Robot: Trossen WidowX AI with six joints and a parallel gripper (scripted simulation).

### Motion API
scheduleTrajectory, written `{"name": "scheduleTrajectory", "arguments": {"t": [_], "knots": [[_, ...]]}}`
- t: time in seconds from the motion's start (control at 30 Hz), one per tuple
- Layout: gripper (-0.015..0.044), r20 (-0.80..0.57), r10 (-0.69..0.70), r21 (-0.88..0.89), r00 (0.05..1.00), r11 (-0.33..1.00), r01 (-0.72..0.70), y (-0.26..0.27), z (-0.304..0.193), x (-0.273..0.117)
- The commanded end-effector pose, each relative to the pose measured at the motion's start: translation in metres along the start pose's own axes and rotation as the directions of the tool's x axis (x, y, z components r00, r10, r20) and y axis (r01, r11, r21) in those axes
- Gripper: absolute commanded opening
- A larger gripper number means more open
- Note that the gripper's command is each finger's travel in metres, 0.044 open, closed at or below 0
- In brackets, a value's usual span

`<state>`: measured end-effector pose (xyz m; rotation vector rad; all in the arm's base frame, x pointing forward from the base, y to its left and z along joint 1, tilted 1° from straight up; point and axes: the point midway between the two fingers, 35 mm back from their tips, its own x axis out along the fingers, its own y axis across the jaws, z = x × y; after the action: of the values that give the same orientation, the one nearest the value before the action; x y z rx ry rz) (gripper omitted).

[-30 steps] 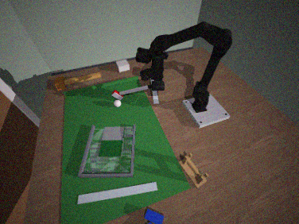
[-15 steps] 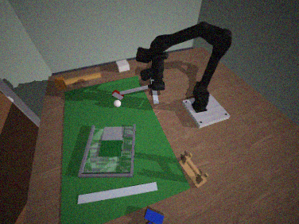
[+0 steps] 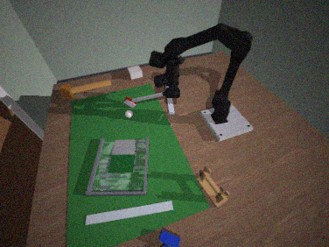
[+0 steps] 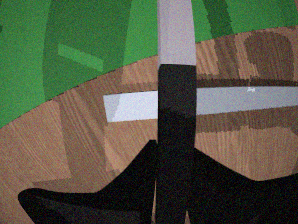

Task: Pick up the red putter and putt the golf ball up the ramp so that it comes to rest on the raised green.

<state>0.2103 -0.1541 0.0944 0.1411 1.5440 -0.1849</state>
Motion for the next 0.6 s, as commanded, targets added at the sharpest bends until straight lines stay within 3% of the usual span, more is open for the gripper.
{"name": "scheduleTrajectory", "arguments": {"t": [0.0,0.27,0.57], "knots": [[0.0000,0.006,0.005,-0.018,1.000,1.000,-0.005,0.035,0.006,-0.002],[0.0000,0.007,0.013,-0.023,1.000,1.000,-0.013,0.125,-0.003,-0.002],[0.0000,0.008,0.013,-0.023,1.000,1.000,-0.013,0.127,-0.002,-0.022]]}}
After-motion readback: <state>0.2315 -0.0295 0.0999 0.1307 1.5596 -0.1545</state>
